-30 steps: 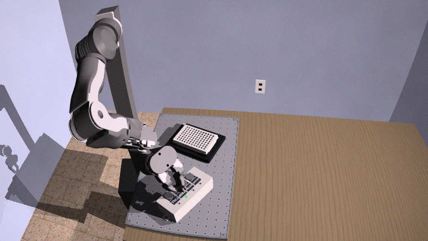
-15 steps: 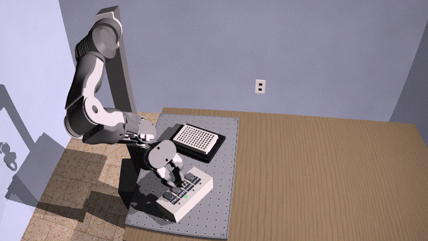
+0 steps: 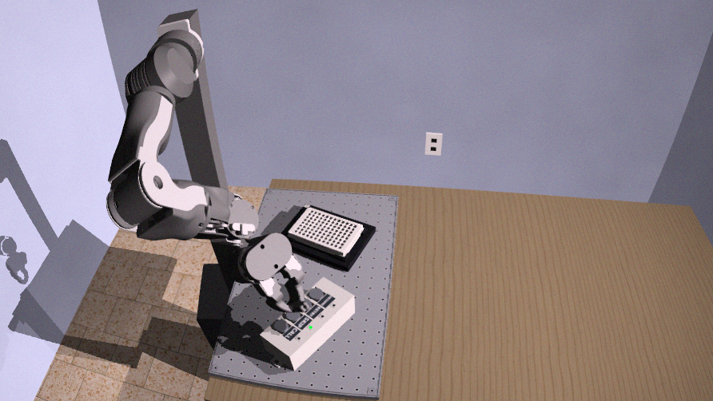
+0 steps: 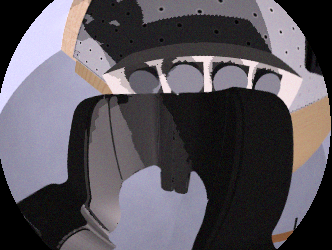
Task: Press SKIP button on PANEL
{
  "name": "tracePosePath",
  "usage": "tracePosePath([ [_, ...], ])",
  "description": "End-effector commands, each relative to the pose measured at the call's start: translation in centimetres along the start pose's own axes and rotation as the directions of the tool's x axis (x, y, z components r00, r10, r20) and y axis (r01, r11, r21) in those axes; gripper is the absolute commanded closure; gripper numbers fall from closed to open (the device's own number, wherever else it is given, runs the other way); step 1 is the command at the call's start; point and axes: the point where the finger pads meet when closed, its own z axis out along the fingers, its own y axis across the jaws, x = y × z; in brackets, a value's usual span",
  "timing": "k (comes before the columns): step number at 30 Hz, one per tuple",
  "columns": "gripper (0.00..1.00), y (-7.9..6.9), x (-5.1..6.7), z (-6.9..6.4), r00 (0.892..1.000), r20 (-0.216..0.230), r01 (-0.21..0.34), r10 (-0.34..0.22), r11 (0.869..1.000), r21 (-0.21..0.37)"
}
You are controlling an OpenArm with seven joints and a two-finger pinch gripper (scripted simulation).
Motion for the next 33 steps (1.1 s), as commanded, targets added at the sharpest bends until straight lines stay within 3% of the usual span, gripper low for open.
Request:
tracePosePath([
  [1, 1.00, 0.0, 0.0, 0.0, 1.000, 0.001, -0.001, 0.001, 1.000, 0.003],
  [26, 1.00, 0.2, 0.1, 0.3, 1.000, 0.001, -0.001, 0.001, 1.000, -0.006],
  [31, 1.00, 0.1, -2.6, -2.8, 1.000, 0.003, -0.001, 0.001, 1.000, 0.000],
  [33, 1.00, 0.1, -2.6, -2.8, 1.000, 0.003, -0.001, 0.001, 1.000, 0.000],
])
